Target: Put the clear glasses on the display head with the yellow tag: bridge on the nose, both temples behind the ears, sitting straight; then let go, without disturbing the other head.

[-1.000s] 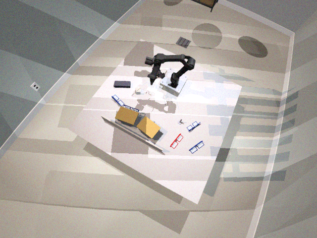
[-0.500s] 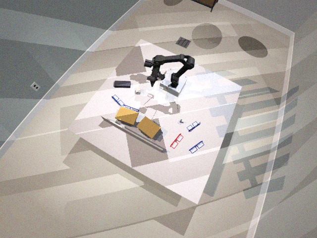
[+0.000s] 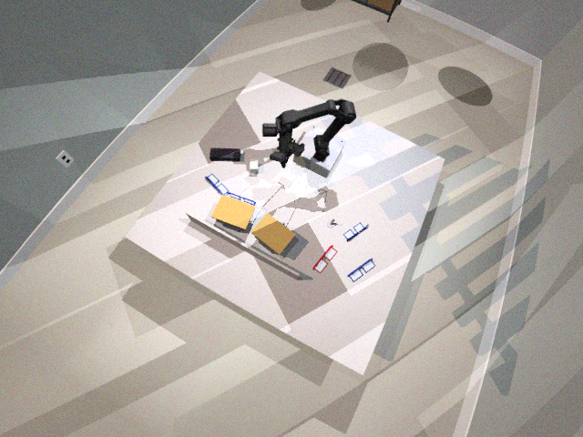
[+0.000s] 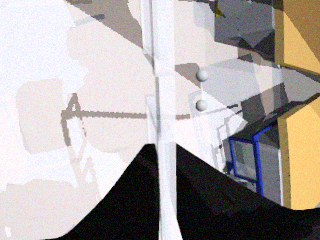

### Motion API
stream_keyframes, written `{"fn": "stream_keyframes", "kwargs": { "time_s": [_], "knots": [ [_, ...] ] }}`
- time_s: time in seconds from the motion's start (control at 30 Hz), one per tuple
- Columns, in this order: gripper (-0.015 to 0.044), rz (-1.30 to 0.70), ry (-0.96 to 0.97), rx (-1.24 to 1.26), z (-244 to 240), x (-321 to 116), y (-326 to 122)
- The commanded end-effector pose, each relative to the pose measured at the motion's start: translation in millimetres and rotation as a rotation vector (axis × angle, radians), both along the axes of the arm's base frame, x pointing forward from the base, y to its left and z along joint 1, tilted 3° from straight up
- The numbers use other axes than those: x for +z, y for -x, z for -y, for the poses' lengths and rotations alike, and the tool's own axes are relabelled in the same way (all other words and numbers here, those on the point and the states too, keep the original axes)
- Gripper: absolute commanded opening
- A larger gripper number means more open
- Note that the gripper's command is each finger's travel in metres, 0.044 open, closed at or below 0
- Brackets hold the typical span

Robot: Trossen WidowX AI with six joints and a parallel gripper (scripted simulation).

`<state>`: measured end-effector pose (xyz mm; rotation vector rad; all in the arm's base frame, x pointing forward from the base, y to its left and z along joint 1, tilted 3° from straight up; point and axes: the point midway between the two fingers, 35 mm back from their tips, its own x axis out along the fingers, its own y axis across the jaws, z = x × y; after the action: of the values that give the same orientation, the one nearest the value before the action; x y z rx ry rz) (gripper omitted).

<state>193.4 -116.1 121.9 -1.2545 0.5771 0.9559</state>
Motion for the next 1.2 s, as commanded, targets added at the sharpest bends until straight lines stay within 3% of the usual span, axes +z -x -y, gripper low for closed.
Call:
{"fn": "stream_keyframes", "kwargs": {
  "time_s": [0.0, 1.17],
  "knots": [
    [0.0, -0.048, -0.006, -0.002, -5.4, -2.1, -6.0],
    [0.0, -0.439, 0.077, -0.091, -85.7, -32.2, -41.8]
  ]
}}
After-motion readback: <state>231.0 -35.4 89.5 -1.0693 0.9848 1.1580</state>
